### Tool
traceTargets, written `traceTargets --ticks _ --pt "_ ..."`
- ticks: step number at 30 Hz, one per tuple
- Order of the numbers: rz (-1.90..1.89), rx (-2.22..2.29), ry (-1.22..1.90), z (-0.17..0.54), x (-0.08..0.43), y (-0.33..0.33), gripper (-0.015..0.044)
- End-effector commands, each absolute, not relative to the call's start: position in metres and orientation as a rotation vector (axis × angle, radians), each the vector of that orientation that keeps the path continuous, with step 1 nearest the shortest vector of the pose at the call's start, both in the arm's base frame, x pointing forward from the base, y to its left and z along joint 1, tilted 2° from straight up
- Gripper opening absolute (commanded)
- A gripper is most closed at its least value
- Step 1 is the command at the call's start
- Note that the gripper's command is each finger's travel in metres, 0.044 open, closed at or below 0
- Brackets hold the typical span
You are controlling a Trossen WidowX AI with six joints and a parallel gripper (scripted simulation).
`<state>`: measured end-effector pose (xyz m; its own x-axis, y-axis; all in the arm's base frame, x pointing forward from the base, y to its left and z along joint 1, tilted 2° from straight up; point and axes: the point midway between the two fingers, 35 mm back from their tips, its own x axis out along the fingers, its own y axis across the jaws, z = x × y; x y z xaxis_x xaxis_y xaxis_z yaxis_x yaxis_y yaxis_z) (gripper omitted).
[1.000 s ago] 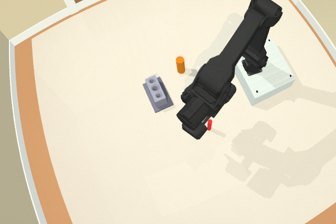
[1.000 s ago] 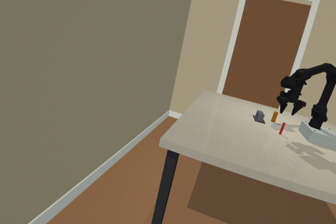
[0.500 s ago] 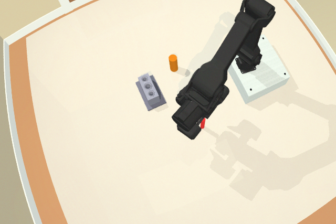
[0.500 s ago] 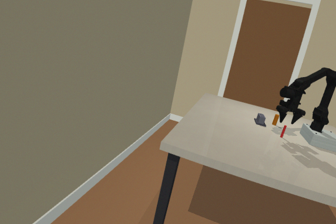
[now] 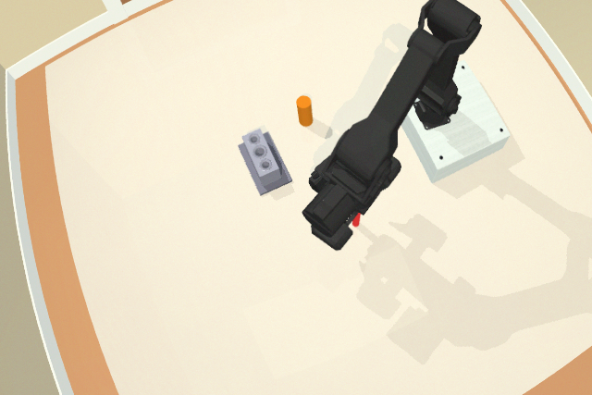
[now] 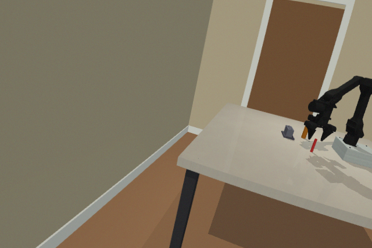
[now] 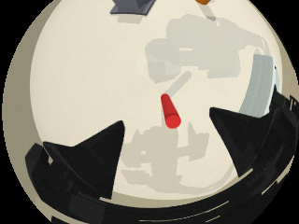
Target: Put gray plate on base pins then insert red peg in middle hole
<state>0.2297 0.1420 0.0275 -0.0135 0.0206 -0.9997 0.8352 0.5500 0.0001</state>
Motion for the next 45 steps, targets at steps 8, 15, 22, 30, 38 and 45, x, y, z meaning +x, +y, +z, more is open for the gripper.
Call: traceTargets --ticks 8,15,22,30,38,45 --pt "-0.773 0.783 1.458 0.008 0.227 0.141 0.0440" --pt "-0.774 0.783 1.458 -0.003 0.226 0.141 0.0440" --pt "-0.774 0.783 1.458 -0.004 0.226 0.141 0.0309" --pt "-0.774 0.783 1.458 -0.004 0.226 0.141 0.0099" --pt "-0.774 0.783 1.458 -0.004 0.226 0.141 0.0000" --pt "-0.774 0.783 1.458 -0.004 0.226 0.141 0.0000"
